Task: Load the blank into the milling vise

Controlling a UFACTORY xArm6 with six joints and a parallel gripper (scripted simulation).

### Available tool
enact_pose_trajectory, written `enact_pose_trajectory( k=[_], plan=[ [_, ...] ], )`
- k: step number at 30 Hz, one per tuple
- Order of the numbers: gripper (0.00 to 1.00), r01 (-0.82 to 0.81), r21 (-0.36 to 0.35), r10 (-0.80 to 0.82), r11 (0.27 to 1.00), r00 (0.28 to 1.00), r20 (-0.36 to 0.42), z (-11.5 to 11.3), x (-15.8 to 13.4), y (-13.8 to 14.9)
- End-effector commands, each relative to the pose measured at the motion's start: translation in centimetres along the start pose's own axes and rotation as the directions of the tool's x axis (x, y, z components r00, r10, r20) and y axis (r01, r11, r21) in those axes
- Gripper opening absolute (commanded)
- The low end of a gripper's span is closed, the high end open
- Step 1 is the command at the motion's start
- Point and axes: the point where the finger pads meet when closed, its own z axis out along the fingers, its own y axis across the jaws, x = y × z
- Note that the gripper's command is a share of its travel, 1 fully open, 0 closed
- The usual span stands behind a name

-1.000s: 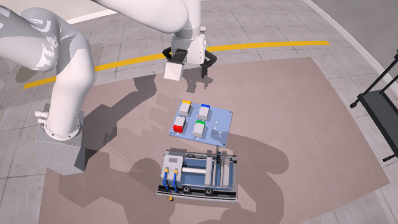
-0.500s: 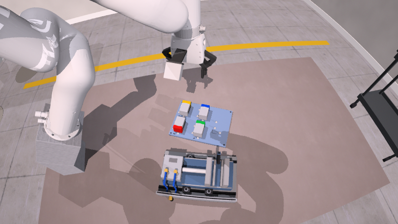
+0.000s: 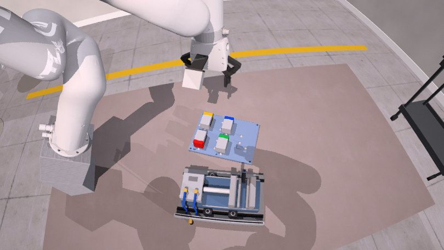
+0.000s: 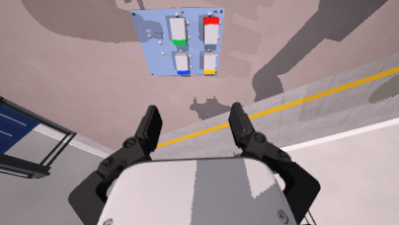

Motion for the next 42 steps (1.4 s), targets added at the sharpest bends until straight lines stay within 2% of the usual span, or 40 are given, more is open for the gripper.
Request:
enact_pose_trajectory(
  k=[1,27,37,42],
  plan=[
    [1.00,0.000,0.003,0.000,1.000,1.000,0.002,-0.1,-0.1,-0.1],
    [1.00,0.000,0.003,0.000,1.000,1.000,0.002,-0.1,-0.1,0.0],
    [1.00,0.000,0.002,0.000,1.000,1.000,0.002,-0.1,5.8,-0.9],
    [1.00,0.000,0.002,0.000,1.000,1.000,0.002,-0.1,5.8,-0.9]
  ],
)
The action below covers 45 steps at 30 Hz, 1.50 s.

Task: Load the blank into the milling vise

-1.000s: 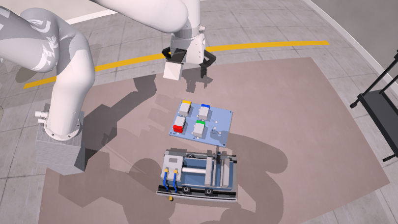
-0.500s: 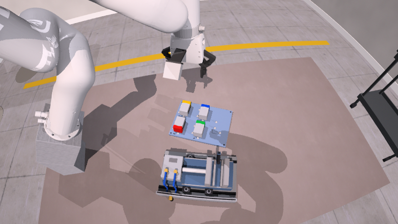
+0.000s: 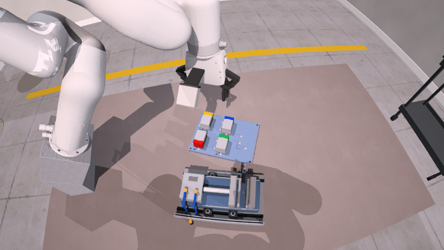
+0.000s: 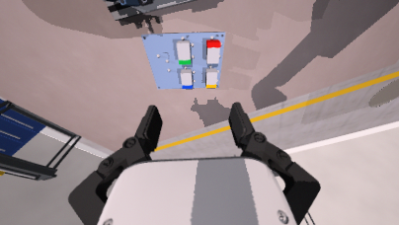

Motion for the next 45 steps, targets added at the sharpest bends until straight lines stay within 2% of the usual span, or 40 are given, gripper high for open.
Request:
enact_pose_trajectory(
  k=[1,3,12,45],
  plan=[
    [1.00,0.004,-0.005,-0.004,1.000,1.000,0.013,-0.2,0.5,-0.2],
    [1.00,0.001,0.000,-0.001,1.000,1.000,0.007,-0.1,0.8,-0.3],
    [1.00,0.004,-0.005,-0.004,1.000,1.000,0.013,-0.1,6.0,-1.1],
    [1.00,0.005,-0.004,-0.005,1.000,1.000,0.012,-0.1,5.0,-0.9]
  ],
)
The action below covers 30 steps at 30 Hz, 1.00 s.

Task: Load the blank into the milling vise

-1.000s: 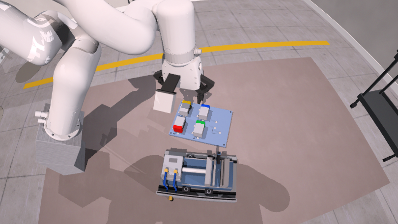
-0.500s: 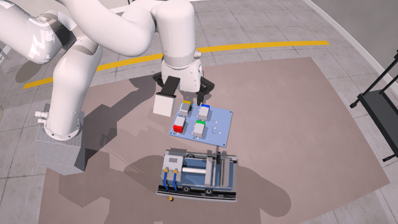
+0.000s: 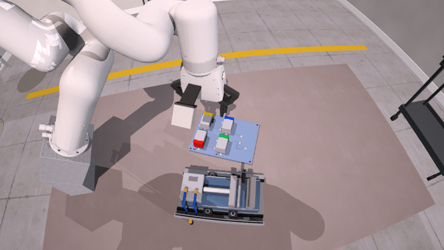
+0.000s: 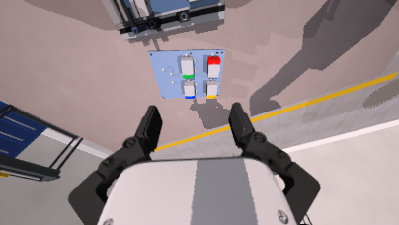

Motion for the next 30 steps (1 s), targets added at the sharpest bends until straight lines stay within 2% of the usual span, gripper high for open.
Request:
enact_pose_trajectory(
  k=[1,30],
  plan=[
    [1.00,0.000,0.003,0.000,1.000,1.000,0.001,-0.10,-0.34,-0.07],
    [1.00,0.000,0.003,0.000,1.000,1.000,0.001,-0.10,-0.65,-0.02]
  ],
)
